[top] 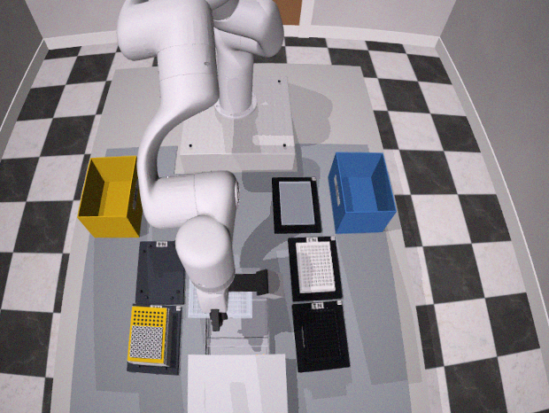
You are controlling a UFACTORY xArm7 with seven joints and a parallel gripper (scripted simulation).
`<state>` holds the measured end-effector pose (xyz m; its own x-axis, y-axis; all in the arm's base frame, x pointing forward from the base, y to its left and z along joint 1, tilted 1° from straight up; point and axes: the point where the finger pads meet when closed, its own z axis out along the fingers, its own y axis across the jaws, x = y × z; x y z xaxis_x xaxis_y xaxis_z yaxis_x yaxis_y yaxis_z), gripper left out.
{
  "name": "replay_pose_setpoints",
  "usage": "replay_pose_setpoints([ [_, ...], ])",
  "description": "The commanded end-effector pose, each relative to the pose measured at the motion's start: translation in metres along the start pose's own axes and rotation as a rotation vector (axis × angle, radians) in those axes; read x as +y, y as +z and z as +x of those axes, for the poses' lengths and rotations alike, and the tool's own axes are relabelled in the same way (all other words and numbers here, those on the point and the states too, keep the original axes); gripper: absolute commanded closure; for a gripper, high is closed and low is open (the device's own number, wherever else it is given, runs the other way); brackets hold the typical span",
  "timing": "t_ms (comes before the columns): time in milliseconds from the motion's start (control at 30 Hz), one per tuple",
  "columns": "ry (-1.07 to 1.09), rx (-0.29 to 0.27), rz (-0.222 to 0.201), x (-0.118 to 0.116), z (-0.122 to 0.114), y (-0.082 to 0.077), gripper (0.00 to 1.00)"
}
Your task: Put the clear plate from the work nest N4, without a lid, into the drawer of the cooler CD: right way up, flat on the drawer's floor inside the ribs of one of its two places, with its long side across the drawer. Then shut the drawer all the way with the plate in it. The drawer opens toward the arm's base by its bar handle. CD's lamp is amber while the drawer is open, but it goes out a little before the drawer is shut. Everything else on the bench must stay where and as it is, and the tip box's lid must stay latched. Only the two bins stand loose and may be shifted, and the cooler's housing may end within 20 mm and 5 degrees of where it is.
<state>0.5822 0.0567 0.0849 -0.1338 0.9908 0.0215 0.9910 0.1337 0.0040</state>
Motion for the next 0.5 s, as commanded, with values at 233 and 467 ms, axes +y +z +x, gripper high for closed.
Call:
replay_pose_setpoints([
  [233,-0.001,0.0,-0.005,0.017,0.026,-0.002,1.0],
  [467,-0.001,0.0,-0.005,0.021,0.031,-0.002,1.0],
])
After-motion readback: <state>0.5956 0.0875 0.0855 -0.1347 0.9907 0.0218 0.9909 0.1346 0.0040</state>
